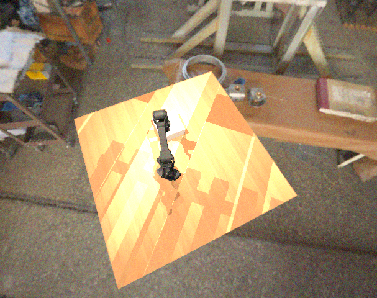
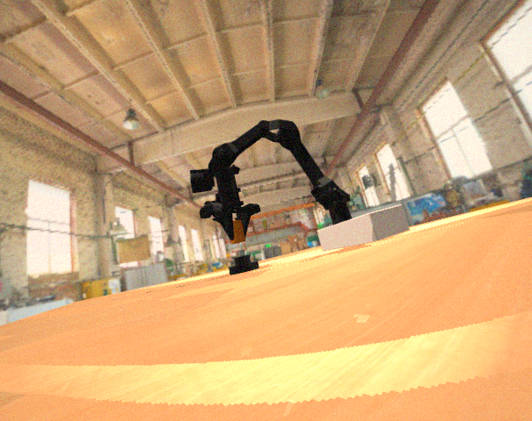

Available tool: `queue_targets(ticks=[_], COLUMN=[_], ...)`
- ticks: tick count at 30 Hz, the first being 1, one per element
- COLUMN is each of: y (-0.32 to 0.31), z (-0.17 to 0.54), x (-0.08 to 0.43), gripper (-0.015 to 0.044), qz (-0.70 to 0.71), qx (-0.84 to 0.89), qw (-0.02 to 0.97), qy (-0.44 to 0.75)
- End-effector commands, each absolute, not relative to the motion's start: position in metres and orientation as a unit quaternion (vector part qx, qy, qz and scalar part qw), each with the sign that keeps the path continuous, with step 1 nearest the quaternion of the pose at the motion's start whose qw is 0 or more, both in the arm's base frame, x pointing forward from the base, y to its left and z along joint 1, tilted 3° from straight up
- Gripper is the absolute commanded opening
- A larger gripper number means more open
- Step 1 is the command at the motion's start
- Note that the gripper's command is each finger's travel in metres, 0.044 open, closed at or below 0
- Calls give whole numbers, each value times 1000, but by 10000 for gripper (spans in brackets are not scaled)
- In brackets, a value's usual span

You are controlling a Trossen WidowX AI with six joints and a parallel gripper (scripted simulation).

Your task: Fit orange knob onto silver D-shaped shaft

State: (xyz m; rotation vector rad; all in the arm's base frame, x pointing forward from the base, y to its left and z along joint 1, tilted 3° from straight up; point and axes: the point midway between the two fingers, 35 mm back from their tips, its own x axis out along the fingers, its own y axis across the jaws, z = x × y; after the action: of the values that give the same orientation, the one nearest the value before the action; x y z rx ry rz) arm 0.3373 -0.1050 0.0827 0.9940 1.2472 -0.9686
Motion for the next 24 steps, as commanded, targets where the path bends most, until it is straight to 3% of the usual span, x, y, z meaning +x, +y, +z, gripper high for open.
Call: queue_targets(ticks=[1,24], y=[-105,-102], z=[86,86], x=[341,340], gripper=[0,0], qz=[-443,-565], qx=[463,602], qw=[574,425], qy=[510,370])
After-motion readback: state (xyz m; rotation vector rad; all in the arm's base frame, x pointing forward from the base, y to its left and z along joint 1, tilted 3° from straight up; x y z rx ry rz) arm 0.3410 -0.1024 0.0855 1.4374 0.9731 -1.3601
